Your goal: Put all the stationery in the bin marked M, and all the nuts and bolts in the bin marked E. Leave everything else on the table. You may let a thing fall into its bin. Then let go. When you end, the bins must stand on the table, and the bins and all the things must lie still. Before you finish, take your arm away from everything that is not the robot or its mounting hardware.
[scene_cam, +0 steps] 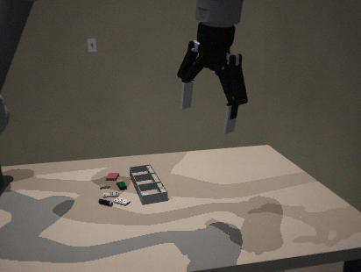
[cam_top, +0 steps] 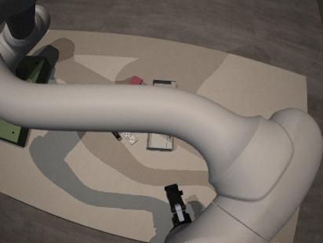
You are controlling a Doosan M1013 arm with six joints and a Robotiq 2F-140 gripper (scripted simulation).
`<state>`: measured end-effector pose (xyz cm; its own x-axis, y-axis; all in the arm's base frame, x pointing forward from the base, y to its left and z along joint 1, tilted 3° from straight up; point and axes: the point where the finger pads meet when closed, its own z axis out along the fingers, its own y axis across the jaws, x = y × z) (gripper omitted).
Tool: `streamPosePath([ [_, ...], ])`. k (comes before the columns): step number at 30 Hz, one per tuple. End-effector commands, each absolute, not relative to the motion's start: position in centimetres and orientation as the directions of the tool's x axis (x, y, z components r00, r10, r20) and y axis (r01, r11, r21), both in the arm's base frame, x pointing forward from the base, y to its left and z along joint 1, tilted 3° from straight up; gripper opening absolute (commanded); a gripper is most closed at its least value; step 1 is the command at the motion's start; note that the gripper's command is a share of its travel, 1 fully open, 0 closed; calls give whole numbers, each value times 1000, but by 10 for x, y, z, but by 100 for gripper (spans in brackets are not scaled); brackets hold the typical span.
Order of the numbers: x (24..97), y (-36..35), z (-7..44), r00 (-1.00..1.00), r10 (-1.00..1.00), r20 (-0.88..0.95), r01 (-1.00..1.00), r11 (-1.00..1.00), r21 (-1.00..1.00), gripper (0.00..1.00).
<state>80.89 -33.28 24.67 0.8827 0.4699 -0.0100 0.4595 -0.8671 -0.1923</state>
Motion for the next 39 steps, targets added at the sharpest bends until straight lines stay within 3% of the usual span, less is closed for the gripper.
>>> streamPosePath([
  [1,809,-333,247,883,470,-10,460,-867,-192,100],
  [17,809,-333,247,883,470,-10,460,-867,-192,100],
  [18,808,-333,239,883,470,-10,460,-867,-192,5],
  [31,804,-337,130,883,470,-10,460,-867,-192,5],
  [39,794,-302,130,902,432,-30,421,-890,-175,5],
])
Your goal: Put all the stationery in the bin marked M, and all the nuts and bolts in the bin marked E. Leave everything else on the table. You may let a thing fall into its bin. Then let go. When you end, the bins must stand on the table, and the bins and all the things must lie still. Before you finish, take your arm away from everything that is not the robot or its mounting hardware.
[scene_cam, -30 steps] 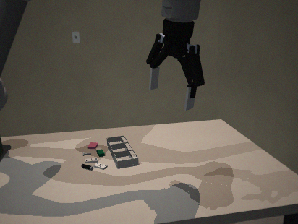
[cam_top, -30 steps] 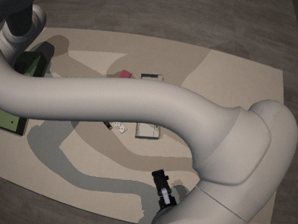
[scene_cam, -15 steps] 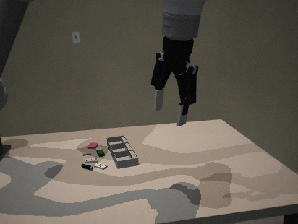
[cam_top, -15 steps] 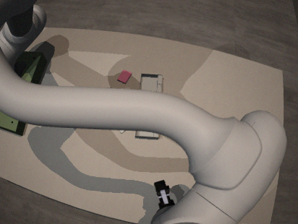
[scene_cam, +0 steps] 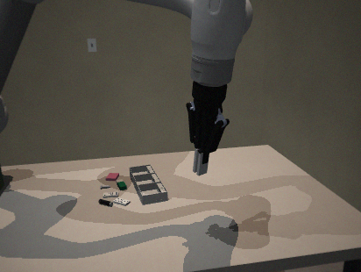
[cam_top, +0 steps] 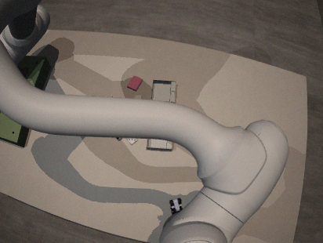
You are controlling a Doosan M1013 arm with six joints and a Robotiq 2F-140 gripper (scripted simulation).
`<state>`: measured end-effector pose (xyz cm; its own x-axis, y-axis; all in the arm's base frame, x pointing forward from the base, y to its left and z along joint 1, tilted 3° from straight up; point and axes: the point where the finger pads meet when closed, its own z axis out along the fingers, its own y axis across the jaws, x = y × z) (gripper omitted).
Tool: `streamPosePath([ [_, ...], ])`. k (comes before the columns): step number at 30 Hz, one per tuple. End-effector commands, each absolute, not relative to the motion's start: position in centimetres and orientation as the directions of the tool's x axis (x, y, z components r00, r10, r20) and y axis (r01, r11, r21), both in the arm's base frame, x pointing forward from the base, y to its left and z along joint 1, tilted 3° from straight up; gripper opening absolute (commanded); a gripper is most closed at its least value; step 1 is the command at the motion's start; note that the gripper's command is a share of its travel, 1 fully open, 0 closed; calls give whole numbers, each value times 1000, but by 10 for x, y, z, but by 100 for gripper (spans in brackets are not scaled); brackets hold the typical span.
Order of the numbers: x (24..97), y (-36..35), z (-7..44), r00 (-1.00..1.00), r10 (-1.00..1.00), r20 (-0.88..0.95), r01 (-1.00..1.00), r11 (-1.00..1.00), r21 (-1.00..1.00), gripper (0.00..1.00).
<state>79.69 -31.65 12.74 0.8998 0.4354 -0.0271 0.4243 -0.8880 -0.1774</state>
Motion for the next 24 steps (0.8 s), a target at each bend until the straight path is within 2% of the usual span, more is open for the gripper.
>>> streamPosePath([
  [1,794,-302,130,902,432,-30,421,-890,-175,5],
  [24,732,-161,138,969,235,-79,230,-971,-71,5],
])
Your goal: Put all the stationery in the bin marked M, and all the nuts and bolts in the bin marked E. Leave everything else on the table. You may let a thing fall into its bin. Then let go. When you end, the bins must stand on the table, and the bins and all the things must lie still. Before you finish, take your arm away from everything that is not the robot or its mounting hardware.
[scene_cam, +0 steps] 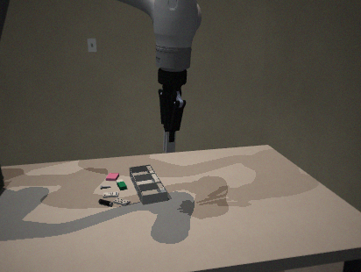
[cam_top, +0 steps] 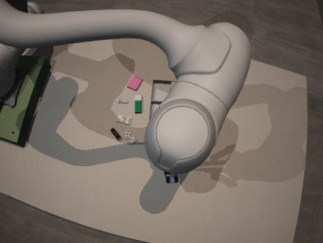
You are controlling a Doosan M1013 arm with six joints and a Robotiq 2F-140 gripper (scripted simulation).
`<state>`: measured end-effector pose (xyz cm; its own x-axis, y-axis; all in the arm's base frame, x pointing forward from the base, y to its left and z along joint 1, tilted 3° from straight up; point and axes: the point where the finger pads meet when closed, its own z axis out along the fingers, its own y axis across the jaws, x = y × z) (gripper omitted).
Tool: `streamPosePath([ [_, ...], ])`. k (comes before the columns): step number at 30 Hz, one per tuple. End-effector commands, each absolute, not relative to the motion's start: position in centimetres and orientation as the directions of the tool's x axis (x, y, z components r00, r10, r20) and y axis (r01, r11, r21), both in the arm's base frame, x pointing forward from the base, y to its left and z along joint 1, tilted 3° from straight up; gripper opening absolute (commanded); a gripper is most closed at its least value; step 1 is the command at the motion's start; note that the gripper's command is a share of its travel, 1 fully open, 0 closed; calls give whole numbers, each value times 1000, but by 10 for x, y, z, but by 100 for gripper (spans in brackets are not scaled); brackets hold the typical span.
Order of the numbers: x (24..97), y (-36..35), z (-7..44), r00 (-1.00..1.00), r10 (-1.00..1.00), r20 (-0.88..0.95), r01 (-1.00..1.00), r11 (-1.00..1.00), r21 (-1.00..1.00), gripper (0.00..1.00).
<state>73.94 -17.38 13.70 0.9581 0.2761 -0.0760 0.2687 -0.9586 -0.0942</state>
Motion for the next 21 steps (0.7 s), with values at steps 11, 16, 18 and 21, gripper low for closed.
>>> streamPosePath([
  [11,696,-110,137,977,195,-80,192,-980,-49,5],
  [16,672,-82,136,985,156,-77,154,-988,-29,5],
  [18,661,-70,134,991,117,-72,117,-993,-9,5],
  [21,649,-59,133,991,117,-72,117,-993,-9,5],
])
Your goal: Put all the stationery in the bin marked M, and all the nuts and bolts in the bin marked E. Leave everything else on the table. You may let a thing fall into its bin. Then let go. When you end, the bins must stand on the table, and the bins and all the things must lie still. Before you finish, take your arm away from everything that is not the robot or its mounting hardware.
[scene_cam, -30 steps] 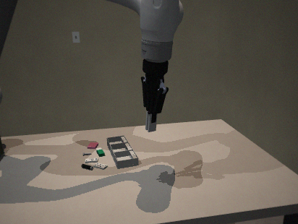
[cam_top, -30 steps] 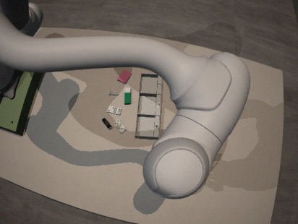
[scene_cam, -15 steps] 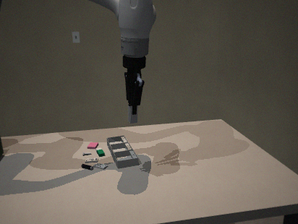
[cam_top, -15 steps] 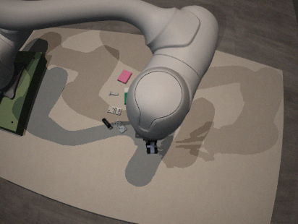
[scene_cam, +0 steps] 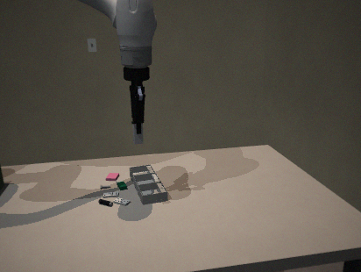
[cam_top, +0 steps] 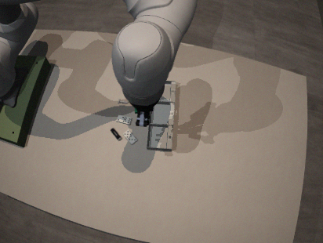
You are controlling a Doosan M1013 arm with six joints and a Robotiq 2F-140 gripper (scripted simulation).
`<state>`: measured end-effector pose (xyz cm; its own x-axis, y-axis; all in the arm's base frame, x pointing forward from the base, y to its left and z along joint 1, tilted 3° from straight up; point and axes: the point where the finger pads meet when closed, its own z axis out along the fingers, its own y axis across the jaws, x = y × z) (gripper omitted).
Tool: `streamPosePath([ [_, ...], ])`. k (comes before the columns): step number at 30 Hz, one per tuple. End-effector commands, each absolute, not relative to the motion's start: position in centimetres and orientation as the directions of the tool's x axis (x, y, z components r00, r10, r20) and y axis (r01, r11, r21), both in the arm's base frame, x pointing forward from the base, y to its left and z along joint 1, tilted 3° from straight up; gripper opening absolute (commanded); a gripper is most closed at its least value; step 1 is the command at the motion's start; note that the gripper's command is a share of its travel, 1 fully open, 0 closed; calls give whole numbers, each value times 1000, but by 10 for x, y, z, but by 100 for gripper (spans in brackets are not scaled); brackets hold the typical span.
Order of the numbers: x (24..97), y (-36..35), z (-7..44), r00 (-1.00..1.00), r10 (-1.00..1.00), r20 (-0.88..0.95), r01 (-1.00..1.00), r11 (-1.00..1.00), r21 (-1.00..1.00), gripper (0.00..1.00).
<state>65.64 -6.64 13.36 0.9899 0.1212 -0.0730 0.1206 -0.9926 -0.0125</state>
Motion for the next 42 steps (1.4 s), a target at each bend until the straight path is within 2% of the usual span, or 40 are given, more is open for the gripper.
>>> streamPosePath([
  [1,649,-59,133,991,117,-72,117,-993,-9,5],
  [19,565,8,122,999,4,-41,6,-999,40,5],
  [26,565,8,122,999,4,-41,6,-999,40,5],
  [30,587,-2,99,984,-172,-33,-171,-984,46,5],
  [42,642,-29,41,984,-172,-33,-171,-984,46,5],
])
